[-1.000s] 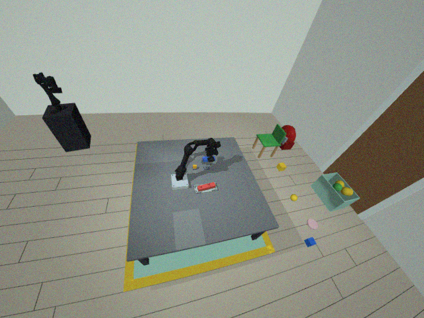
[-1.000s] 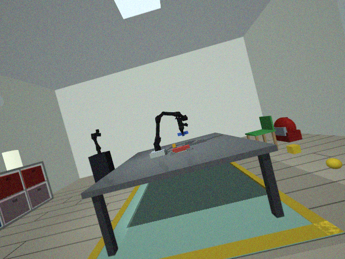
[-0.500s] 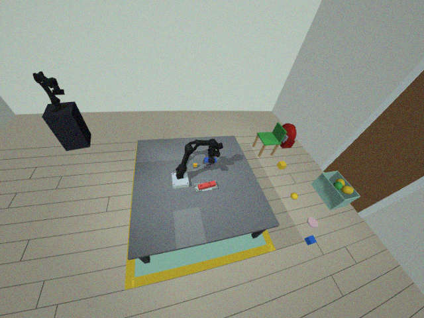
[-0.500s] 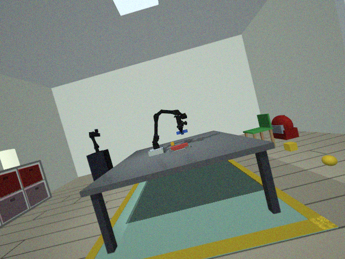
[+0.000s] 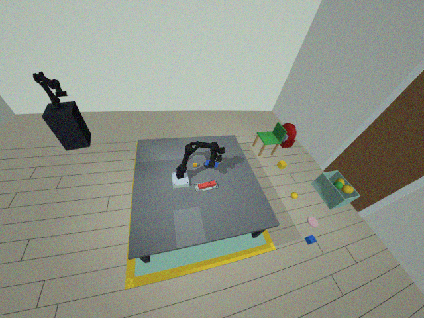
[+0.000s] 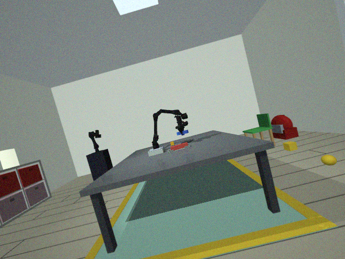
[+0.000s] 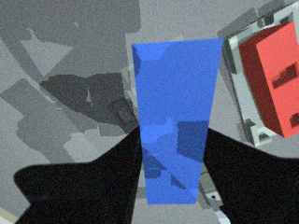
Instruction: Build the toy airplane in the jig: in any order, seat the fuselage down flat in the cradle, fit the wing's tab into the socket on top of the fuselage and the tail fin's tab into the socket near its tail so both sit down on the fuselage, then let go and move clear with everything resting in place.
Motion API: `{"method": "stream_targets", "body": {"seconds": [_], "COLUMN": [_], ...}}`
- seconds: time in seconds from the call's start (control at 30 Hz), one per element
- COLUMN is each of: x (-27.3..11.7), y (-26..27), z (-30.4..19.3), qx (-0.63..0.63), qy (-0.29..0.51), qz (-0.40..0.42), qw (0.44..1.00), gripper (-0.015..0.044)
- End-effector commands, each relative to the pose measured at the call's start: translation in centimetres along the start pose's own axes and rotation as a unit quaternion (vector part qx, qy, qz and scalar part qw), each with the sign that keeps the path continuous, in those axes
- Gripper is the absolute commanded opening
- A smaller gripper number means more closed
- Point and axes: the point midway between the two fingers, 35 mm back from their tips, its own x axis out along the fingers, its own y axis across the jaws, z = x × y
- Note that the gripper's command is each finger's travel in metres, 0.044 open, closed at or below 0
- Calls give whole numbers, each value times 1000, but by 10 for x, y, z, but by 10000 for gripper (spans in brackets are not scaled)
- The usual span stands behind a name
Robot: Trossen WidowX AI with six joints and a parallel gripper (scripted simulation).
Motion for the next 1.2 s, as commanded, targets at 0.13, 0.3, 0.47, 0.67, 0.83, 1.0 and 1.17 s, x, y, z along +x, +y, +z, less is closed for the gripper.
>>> {"method": "stream_targets", "body": {"seconds": [0.13, 0.3, 0.47, 0.67, 0.83, 1.0, 1.17], "x": [3, 6, 9, 13, 16, 19, 22], "y": [-23, -38, -54, -73, -89, -105, -121], "z": [10, 15, 20, 24, 26, 28, 29], "qx": [69, 112, 155, 207, 250, 293, 336], "qy": [-3, -2, -2, -2, -2, -1, -1], "qz": [1, 1, 1, 0, 0, 0, -1], "qw": [998, 994, 988, 978, 968, 956, 942], "gripper": [0, 0, 0, 0, 0, 0, 0]}}
